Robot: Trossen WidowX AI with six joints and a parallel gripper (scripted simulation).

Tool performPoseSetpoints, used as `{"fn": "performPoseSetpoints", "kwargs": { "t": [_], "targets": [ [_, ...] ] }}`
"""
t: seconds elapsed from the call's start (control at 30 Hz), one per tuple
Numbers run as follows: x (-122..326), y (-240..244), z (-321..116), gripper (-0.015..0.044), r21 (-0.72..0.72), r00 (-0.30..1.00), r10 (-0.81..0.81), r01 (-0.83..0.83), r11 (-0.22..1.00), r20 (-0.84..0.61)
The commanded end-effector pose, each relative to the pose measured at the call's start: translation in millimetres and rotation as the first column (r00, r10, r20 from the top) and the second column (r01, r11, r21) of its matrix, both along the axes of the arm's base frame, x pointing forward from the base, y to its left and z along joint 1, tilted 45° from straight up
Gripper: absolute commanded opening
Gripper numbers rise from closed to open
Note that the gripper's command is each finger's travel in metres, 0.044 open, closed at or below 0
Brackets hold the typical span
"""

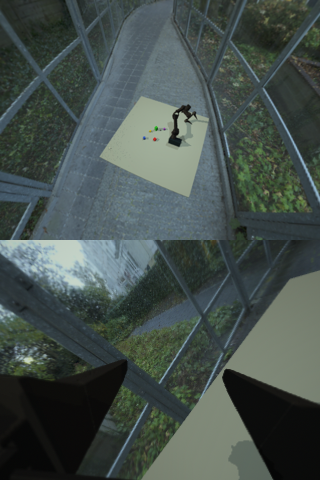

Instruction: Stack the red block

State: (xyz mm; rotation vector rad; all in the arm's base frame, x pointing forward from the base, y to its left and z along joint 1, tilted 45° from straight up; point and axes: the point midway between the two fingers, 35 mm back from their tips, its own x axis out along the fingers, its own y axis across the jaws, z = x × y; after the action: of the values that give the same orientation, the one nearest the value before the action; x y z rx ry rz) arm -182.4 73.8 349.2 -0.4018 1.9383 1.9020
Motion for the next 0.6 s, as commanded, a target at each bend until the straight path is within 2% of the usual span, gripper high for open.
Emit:
{"fn": "performPoseSetpoints", "kwargs": {
  "t": [0.0, 0.3, 0.57],
  "targets": [
    [1.8, 49.8, -27.9, 0.044, -0.067, 0.977, -0.177, 0.185, 0.98, 0.119],
    [40.9, 140.4, -88.3, 0.044, -0.121, 0.805, -0.459, 0.534, 0.837, 0.375],
    [105.9, 193.5, -146.2, 0.044, -0.109, 0.558, -0.579, 0.77, 0.629, 0.594]
  ]
}}
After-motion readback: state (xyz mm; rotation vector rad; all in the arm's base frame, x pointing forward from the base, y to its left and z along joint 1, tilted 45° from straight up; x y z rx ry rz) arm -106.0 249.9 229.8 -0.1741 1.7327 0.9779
